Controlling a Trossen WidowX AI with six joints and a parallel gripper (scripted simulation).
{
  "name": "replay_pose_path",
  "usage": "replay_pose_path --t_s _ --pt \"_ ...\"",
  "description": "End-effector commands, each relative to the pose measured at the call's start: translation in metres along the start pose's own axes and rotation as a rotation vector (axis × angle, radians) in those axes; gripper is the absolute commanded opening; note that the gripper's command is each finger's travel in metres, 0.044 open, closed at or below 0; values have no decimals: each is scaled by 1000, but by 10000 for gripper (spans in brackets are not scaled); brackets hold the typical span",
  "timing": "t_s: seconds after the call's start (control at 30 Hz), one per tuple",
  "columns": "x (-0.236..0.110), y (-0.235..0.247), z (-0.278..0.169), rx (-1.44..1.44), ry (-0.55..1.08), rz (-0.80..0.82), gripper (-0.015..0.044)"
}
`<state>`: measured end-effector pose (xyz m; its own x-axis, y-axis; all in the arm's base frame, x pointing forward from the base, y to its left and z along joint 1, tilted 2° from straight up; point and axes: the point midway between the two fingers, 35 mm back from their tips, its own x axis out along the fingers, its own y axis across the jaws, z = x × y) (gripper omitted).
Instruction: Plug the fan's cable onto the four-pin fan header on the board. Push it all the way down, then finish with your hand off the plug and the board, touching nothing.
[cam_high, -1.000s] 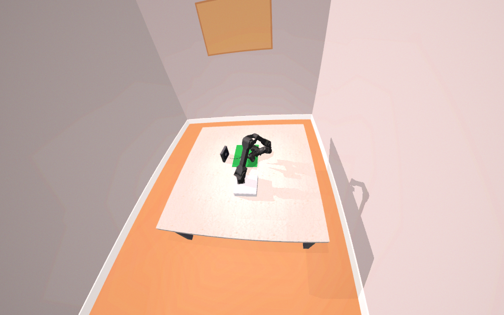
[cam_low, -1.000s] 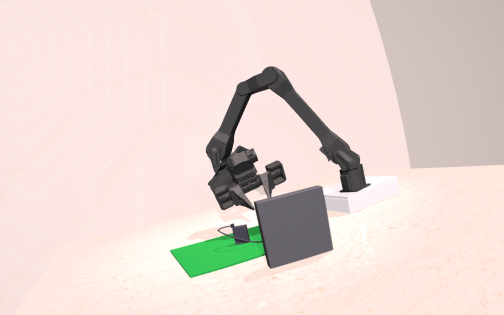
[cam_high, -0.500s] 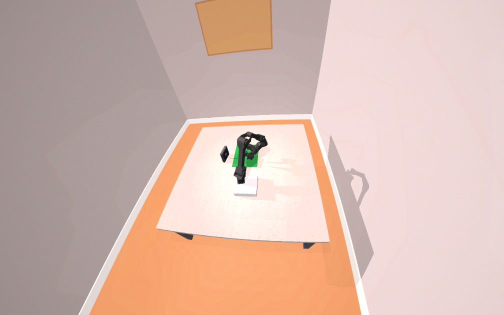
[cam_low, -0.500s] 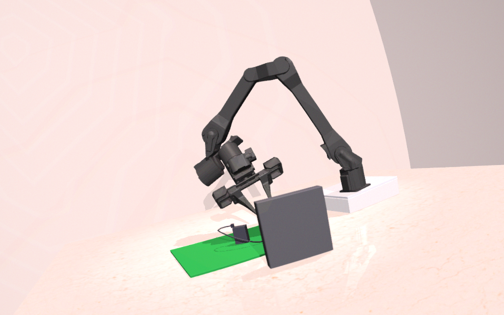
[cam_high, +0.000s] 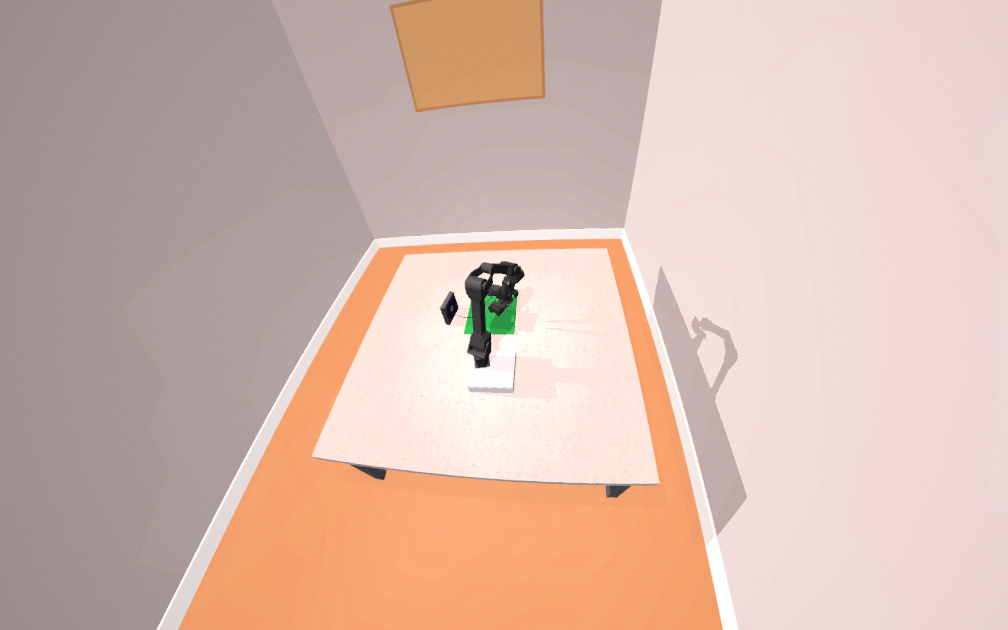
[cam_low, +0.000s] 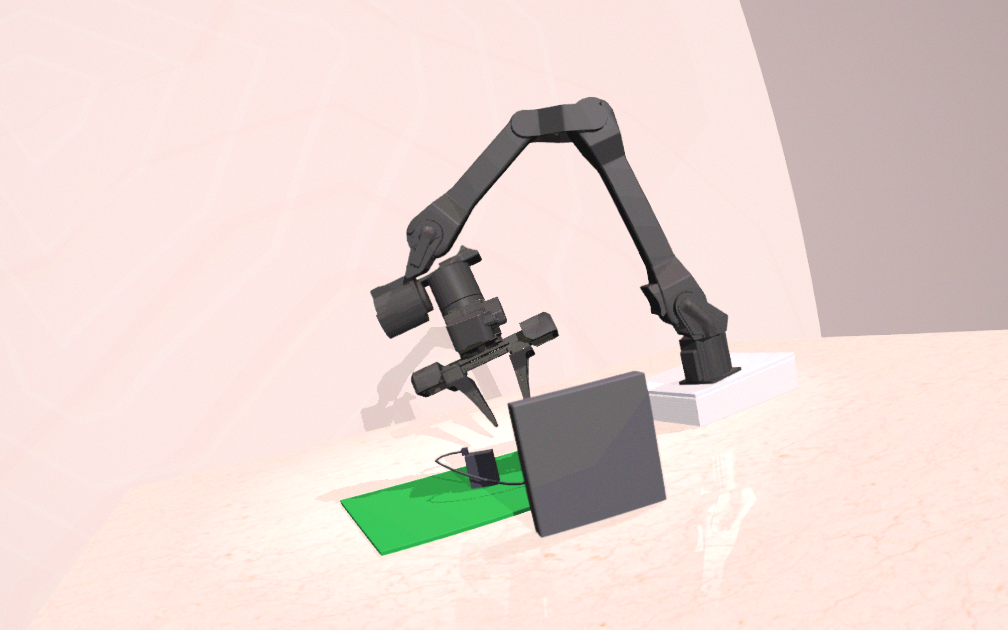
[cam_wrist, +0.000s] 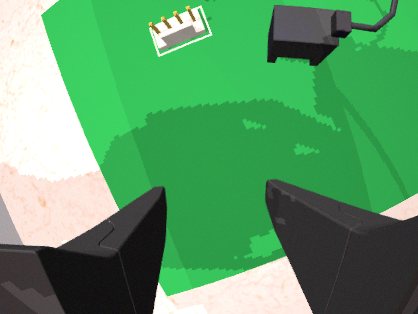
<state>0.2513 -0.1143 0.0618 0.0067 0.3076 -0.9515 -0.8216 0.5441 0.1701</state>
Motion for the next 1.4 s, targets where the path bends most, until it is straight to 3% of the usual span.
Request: replay_pose_path --t_s 0.0,0.3,0.4,0.57,0.7,1.13,1.37 --pt "-5 -4 1 39 81 -61 205" --pt "-24 -16 9 128 211 -230 205" --pt "-20 -15 8 102 180 -188 205" --pt "-23 -16 11 158 182 -202 336" --pt "-38 -17 32 466 149 -242 440" --pt "-84 -7 100 1508 9 -351 440" --pt "-89 -4 107 1634 -14 -362 440"
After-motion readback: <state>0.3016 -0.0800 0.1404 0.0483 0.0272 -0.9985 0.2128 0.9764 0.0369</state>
